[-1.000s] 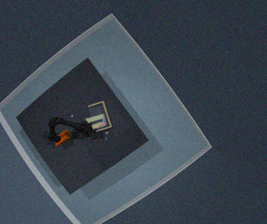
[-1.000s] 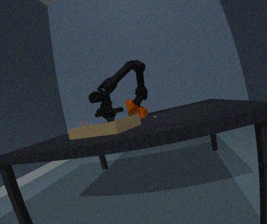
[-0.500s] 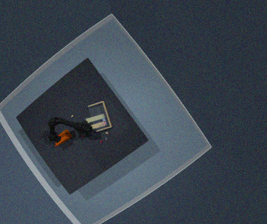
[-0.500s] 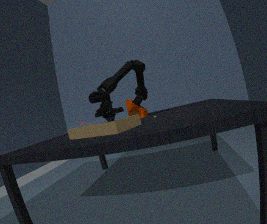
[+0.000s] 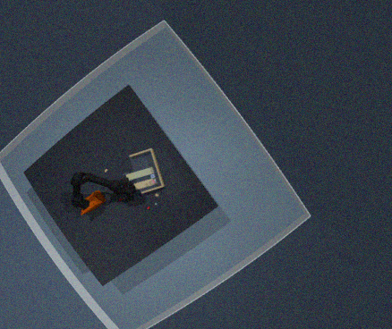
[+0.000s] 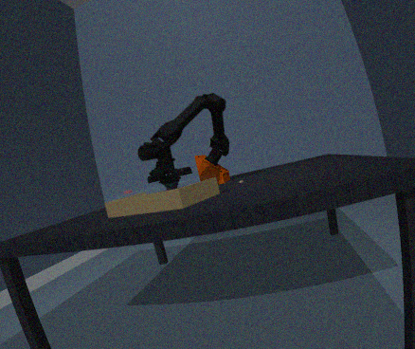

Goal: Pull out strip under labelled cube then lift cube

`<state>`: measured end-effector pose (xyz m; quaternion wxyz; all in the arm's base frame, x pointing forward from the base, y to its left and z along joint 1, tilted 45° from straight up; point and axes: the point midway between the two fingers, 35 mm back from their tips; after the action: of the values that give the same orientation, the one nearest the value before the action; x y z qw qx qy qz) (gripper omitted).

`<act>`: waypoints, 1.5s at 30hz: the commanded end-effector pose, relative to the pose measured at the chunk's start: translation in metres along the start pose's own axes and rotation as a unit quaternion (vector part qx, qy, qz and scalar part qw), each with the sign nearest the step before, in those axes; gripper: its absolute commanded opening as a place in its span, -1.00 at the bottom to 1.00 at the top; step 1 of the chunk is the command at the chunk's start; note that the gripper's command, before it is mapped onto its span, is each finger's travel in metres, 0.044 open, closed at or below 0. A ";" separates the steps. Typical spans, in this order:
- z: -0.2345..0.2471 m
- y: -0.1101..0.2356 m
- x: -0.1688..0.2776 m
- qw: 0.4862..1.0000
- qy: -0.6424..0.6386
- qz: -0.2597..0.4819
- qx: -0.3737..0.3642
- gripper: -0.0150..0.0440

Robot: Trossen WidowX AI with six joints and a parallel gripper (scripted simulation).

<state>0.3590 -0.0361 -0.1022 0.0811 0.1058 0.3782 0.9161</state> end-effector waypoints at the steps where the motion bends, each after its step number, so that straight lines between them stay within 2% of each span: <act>1: 0.001 -0.003 0.000 1.000 0.000 0.001 -0.002 -0.49; 22: 0.001 -0.005 0.000 1.000 0.000 0.001 -0.002 -0.49; 45: 0.001 -0.006 0.035 1.000 -0.001 0.002 -0.002 -0.49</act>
<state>0.3364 -0.0290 -0.0983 0.0882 0.1008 0.3793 0.9155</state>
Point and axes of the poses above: the point midway between the two fingers, 35 mm back from their tips, its own y axis back along the fingers, its own z axis across the jaws, x = y × z, and after that the axes turned 5 degrees about y, right-handed
